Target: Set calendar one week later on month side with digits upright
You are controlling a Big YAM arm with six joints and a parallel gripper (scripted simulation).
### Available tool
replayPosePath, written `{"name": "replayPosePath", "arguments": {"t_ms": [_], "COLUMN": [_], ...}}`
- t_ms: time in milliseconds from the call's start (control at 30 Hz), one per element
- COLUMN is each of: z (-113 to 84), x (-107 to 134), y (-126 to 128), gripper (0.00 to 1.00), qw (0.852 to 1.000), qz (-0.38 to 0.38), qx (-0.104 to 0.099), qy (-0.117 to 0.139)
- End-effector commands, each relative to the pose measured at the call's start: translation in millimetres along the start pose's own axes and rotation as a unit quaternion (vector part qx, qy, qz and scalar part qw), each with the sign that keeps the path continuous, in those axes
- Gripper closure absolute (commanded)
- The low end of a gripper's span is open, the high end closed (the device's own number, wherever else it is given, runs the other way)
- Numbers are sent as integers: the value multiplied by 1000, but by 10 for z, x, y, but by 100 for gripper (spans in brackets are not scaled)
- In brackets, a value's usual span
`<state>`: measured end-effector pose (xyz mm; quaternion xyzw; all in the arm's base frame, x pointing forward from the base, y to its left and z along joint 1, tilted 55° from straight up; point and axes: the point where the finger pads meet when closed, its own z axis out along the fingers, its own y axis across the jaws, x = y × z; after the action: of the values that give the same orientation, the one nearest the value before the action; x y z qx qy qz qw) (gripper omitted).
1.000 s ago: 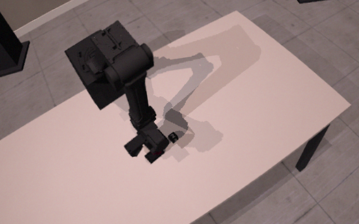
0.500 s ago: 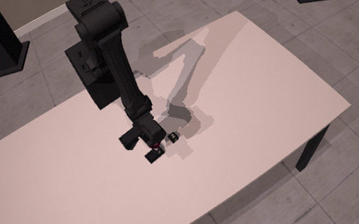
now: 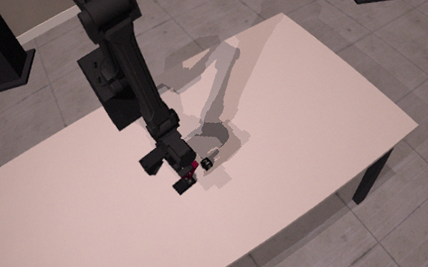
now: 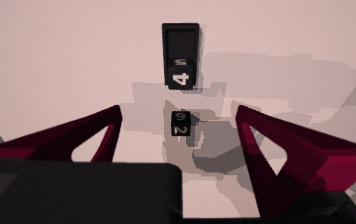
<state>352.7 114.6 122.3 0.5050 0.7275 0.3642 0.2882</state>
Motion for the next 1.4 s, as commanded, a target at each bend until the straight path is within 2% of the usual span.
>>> {"name": "replayPosePath", "arguments": {"t_ms": [0, 567, 733, 867, 1000, 1100, 1200, 1333, 1367], "z": [-5, -5, 18, 29, 44, 44, 57, 64, 69], "x": [45, 45, 54, 78, 124, 124, 165, 192, 209], "y": [-8, -8, -20, 24, 58, 58, 21, 40, 51], "gripper": [0, 0, 0, 0, 0, 0, 0, 0, 0], "qw": [1000, 1000, 1000, 997, 988, 988, 973, 962, 953], "qz": [1, -1, -28, -75, -157, -157, -229, -275, -302], "qx": [4, 4, 7, 1, -4, -4, -1, -3, -3], "qy": [3, 3, 3, 3, 2, 2, 3, 3, 2]}}
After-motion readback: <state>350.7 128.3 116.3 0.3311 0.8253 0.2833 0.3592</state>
